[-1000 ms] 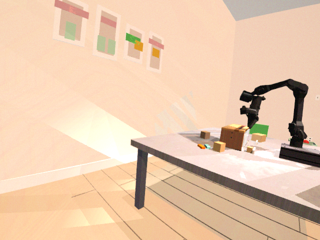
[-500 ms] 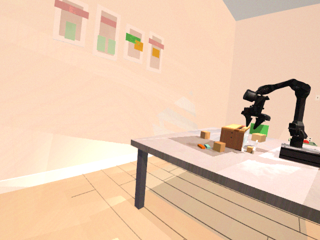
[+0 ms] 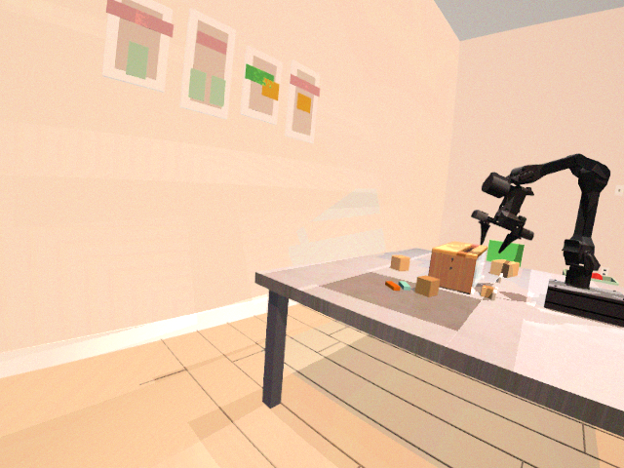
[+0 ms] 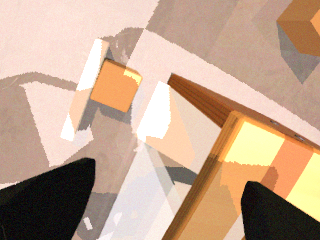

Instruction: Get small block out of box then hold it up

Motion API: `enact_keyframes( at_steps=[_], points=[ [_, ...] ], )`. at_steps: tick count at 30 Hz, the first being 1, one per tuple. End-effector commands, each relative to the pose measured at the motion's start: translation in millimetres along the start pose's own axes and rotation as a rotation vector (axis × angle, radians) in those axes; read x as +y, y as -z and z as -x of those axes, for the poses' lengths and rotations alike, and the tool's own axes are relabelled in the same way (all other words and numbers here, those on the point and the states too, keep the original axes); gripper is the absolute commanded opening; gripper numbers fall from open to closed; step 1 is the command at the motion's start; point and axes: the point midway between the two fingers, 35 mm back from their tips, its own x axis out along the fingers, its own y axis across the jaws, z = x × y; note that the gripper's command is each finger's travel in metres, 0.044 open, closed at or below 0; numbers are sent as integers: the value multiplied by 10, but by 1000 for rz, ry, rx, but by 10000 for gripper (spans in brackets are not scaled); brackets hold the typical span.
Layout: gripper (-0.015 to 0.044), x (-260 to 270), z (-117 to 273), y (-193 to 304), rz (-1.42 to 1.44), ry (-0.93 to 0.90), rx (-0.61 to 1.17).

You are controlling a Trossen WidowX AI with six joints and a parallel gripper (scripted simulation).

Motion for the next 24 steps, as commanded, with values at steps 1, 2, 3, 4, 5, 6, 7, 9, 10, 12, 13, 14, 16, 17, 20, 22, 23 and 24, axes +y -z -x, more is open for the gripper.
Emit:
enact_keyframes(
  at_steps=[1, 2, 3, 4, 5, 6, 7, 9, 10, 12, 13, 14, 16, 17, 20, 22, 23, 24],
  points=[
    [285, 34, 67, -39, 917, 41, 128],
    [285, 36, 71, -43, 980, 40, 137],
    [285, 39, 76, -47, 1044, 38, 146],
    [285, 42, 81, -50, 1107, 36, 155],
    [285, 45, 86, -54, 1171, 33, 164],
    [285, 46, 88, -56, 1233, 29, 171],
    [285, 48, 91, -58, 1273, 27, 176],
    [285, 48, 92, -59, 1293, 26, 179],
    [285, 48, 92, -59, 1293, 26, 179],
    [285, 48, 92, -59, 1293, 26, 179],
    [285, 48, 92, -59, 1293, 26, 179],
    [285, 48, 92, -59, 1293, 26, 179],
    [285, 48, 92, -59, 1293, 26, 179],
    [285, 48, 92, -59, 1293, 26, 179],
    [285, 48, 92, -59, 1293, 26, 179],
    [285, 48, 92, -59, 1293, 26, 179],
    [285, 48, 92, -59, 1293, 26, 179],
    [285, 48, 92, -59, 1293, 26, 179]
  ],
)
